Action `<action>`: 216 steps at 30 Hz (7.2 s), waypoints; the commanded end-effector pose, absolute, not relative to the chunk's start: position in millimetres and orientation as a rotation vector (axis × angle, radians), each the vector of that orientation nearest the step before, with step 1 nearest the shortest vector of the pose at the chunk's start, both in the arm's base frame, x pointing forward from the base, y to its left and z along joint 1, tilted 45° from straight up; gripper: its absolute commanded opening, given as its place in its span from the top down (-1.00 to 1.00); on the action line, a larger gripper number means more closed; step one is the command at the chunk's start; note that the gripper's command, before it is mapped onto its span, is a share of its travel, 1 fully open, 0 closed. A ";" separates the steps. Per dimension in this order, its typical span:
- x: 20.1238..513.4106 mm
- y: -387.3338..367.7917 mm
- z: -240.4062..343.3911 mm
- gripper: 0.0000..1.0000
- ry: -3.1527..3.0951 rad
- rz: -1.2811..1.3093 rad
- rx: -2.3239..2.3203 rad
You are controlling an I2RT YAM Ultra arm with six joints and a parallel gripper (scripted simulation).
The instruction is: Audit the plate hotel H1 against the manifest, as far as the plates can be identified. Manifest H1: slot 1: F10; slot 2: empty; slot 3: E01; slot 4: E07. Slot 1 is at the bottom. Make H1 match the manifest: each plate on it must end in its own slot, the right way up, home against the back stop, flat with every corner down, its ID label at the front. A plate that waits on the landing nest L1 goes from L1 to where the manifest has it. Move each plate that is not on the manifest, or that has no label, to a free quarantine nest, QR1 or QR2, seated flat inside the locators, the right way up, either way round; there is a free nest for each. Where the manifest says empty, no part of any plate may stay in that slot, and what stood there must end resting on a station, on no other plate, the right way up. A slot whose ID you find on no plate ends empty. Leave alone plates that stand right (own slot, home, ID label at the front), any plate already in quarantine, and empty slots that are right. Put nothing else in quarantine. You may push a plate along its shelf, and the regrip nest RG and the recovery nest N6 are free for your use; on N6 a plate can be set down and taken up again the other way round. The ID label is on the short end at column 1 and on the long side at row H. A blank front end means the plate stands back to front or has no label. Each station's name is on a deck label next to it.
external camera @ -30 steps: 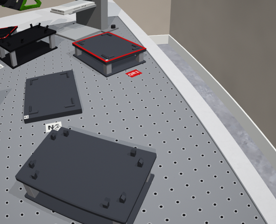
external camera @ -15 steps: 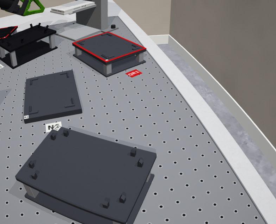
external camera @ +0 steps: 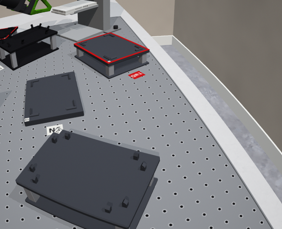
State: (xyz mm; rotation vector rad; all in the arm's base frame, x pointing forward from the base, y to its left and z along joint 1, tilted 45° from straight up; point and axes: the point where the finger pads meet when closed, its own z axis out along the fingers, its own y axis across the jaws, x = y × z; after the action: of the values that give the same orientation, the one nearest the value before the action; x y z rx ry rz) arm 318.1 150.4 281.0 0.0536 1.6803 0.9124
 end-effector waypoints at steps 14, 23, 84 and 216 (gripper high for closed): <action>319.9 148.0 292.7 -1.00 1.646 0.907 0.059; 319.9 148.0 292.7 -1.00 1.646 0.907 0.059; 300.6 143.6 283.9 -1.00 1.646 0.908 0.059; 279.5 154.9 255.3 -1.00 1.647 0.909 0.060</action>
State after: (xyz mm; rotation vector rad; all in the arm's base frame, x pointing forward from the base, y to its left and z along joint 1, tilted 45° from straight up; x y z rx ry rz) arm 280.9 159.5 250.6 0.0446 1.6655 0.9188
